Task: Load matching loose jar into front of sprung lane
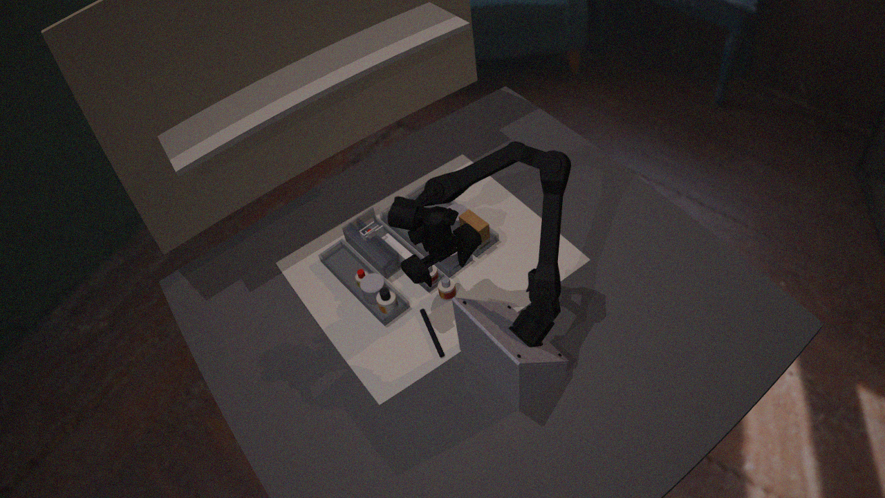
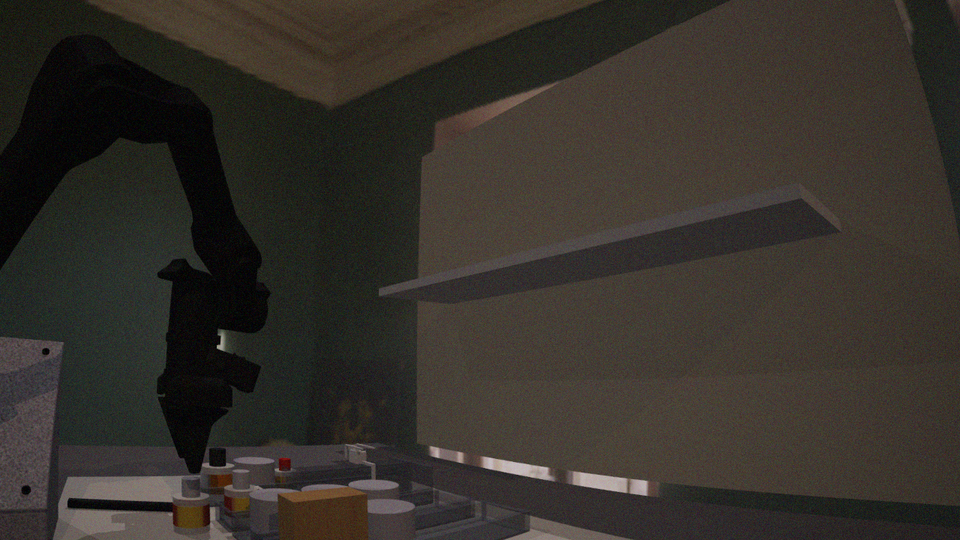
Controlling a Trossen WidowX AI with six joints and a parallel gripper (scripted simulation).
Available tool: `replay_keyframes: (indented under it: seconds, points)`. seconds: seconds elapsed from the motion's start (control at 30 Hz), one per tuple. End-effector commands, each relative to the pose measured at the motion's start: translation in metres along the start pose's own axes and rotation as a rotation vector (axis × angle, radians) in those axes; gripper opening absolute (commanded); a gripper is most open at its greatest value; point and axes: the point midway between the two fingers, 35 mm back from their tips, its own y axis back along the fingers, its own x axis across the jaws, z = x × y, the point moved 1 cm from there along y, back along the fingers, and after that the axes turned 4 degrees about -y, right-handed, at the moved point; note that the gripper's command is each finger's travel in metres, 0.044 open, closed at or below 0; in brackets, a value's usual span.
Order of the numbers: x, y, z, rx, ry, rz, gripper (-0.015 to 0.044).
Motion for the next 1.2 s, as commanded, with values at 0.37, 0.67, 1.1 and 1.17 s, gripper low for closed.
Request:
replay_keyframes:
  seconds: [0.37,0.67,1.1,1.17]
  points:
    - [0.001,-0.028,0.002,-0.007,0.008,-0.003,0.044]
    - [0.001,-0.042,0.002,-0.007,0.008,-0.004,0.044]
    - [0.001,-0.053,0.001,-0.007,0.008,-0.005,0.0309]
    - [0.001,-0.053,0.001,-0.007,0.008,-0.005,0.0256]
